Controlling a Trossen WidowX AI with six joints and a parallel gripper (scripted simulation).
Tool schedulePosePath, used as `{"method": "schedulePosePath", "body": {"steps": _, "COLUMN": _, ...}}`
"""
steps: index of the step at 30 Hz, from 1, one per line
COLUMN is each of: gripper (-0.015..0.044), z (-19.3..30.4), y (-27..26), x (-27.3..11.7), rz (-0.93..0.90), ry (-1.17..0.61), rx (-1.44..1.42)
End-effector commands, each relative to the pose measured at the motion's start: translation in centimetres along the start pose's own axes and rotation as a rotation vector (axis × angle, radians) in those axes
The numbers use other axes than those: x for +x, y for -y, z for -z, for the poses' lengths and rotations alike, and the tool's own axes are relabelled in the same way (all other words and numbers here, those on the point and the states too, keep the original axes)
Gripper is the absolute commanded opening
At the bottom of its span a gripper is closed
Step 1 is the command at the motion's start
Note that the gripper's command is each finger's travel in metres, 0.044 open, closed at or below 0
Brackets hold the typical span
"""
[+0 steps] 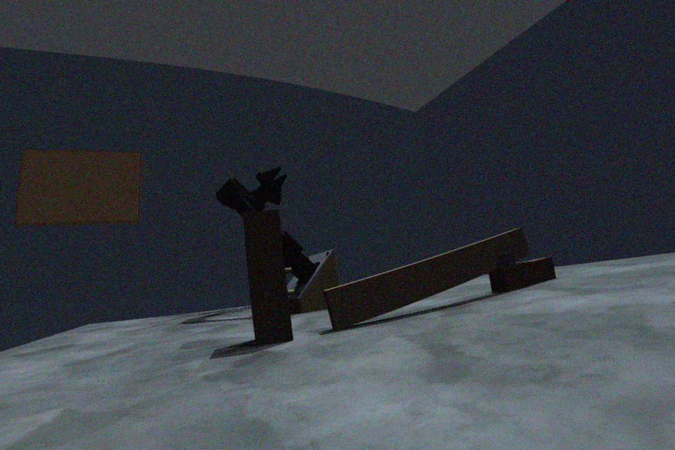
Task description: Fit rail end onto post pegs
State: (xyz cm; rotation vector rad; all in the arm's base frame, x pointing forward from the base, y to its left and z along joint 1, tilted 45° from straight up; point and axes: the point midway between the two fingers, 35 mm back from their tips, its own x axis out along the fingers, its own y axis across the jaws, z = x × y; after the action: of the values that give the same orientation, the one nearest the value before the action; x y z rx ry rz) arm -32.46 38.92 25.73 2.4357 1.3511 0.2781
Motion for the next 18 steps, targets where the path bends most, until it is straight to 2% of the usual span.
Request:
{"method": "schedulePosePath", "body": {"steps": 1, "gripper": 0.0426, "z": 0.0, "y": 0.0, "x": 0.3, "rz": -0.002, "ry": -0.001, "rx": -0.001}}
{"method": "schedulePosePath", "body": {"steps": 4, "gripper": 0.044, "z": 0.0, "y": -0.6, "x": 4.0, "rz": -0.029, "ry": -0.005, "rx": -0.053}}
{"method": "schedulePosePath", "body": {"steps": 11, "gripper": 0.044, "z": -1.5, "y": -2.8, "x": 11.5, "rz": -0.096, "ry": 0.041, "rx": -0.413}}
{"method": "schedulePosePath", "body": {"steps": 18, "gripper": 0.044, "z": -5.4, "y": -7.5, "x": 21.0, "rz": -0.14, "ry": 0.186, "rx": -0.925}}
